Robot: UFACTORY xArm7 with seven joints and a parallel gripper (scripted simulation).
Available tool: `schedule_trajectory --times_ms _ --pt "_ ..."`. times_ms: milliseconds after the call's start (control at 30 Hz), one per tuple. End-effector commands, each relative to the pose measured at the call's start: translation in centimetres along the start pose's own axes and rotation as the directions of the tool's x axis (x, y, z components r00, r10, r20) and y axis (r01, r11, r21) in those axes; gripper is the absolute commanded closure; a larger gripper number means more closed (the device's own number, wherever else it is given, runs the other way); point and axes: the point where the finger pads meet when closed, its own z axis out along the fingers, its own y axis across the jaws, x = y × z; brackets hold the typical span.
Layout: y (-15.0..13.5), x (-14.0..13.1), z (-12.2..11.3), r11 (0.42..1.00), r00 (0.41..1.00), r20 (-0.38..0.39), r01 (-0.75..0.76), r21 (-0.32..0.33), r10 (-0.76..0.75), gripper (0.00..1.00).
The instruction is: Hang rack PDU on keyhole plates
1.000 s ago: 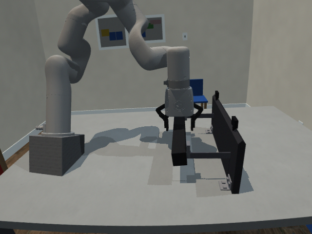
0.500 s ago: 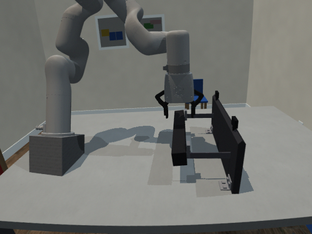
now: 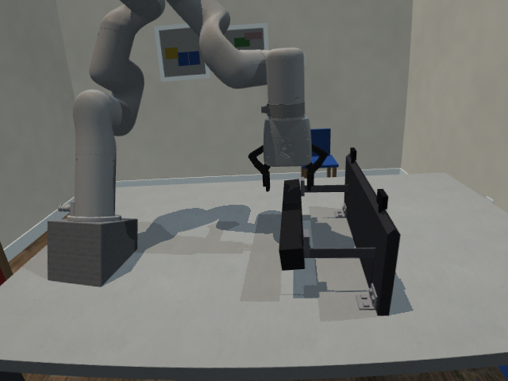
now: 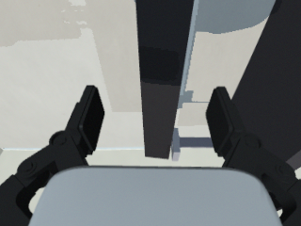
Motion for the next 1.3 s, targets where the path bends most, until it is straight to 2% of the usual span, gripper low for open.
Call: schedule_trajectory --times_ms 0,500,567,833,1033,1267 --pt "-0.5 0.0 -0.2 1.0 1.0 0.001 0.0 -0.005 0.0 0.0" --pt "-7.0 0.0 -0.2 1.0 1.0 0.001 0.0 -0.005 0.0 0.0" --pt "-7.0 0.0 -0.2 1.0 1.0 0.001 0.0 -0.005 0.0 0.0" --pt "-10.4 0.0 -0.2 1.0 1.0 0.001 0.0 -0.005 0.0 0.0" --pt "-11.7 0.0 -0.2 1.0 1.0 0.001 0.0 -0.005 0.0 0.0" --pt "-12.0 0.0 -0.2 1.0 1.0 0.001 0.0 -0.005 0.0 0.0"
